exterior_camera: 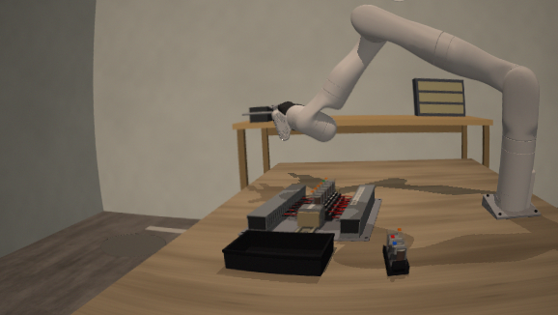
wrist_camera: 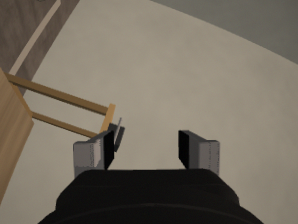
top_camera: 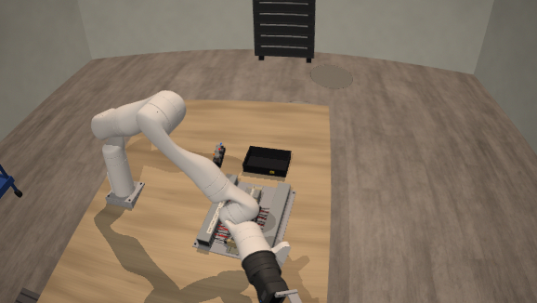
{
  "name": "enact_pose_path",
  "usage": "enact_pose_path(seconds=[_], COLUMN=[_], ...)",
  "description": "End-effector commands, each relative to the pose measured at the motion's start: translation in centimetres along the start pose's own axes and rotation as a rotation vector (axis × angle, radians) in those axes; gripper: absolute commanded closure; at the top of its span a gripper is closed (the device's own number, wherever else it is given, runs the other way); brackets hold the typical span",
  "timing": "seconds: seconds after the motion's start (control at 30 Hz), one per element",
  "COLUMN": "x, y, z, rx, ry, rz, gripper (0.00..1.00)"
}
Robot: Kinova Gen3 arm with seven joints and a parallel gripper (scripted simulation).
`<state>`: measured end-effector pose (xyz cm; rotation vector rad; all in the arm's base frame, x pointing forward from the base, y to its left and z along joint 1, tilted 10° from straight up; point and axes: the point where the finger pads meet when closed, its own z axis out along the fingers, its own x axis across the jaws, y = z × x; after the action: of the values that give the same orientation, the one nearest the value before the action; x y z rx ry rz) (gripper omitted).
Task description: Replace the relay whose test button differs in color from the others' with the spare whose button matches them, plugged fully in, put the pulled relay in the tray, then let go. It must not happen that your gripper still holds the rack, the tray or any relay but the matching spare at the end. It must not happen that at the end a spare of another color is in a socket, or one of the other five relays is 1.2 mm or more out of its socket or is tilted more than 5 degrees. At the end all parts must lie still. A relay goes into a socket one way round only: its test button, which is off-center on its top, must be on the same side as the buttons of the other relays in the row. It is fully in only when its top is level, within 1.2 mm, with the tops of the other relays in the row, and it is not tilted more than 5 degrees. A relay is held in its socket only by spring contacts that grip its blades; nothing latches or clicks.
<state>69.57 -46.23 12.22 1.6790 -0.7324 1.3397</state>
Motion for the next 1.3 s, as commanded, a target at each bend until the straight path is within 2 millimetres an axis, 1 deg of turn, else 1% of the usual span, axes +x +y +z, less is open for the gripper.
enact_pose_path(seconds=[0.0, 1.1, 1.27], x=[0.2, 0.2, 1.7], y=[0.1, 0.1, 0.7], z=[0.0, 0.0, -1.2], rx=[-0.001, -0.001, -0.001], ry=[0.003, 0.003, 0.003], rz=[0.002, 0.002, 0.002], gripper=[0.0, 0.0, 0.0])
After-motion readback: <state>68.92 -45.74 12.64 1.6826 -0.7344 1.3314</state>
